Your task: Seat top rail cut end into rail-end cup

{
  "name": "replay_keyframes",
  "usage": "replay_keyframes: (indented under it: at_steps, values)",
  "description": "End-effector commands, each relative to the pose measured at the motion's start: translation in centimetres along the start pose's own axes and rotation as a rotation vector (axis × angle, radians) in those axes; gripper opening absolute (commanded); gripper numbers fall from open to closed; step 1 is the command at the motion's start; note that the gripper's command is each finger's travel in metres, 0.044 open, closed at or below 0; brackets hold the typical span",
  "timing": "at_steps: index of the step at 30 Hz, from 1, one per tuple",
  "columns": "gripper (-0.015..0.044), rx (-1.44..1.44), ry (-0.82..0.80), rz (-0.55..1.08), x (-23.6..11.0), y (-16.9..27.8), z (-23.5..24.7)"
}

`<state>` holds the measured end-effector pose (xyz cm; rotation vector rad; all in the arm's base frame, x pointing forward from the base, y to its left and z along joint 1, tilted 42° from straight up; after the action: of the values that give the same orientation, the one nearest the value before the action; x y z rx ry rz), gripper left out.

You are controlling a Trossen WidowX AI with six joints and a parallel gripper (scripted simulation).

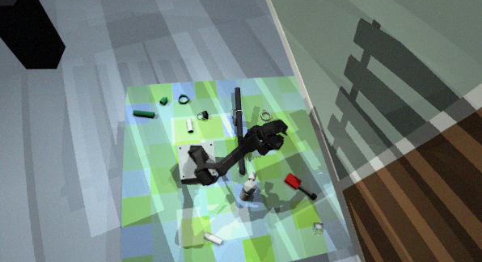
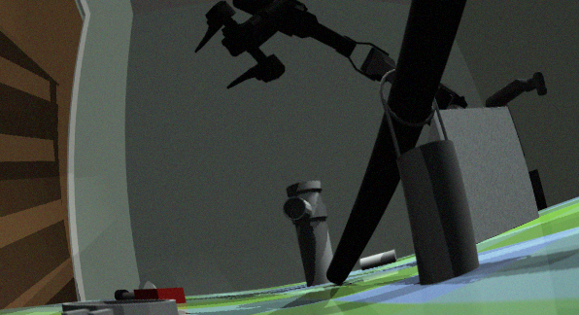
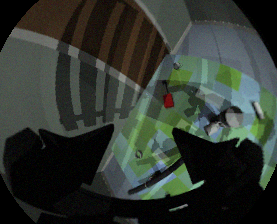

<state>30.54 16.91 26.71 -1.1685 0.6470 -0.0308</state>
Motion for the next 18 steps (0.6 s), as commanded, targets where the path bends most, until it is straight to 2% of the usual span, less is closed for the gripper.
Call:
replay_keyframes:
  at_steps: [1, 10, 18]
  values:
    - [0.0440, -0.366, 0.062, 0.104, 0.3, 5.7, -2.8]
    - [0.0440, -1.105, 0.148, 0.316, -0.6, 14.7, -11.0]
    - [0.0440, -1.126, 0.150, 0.323, -0.6, 14.9, -11.3]
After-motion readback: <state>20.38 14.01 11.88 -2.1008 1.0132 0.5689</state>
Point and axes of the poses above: the point midway between the two fingers, 35 mm back from their tips, its own x axis out along the fingers, its own z axis across the jaws, y = z × x, the point moved 9 cm from there along -x, back along the fingers, and after that the axes turned 1 degree about x, right-handed, at the moved point
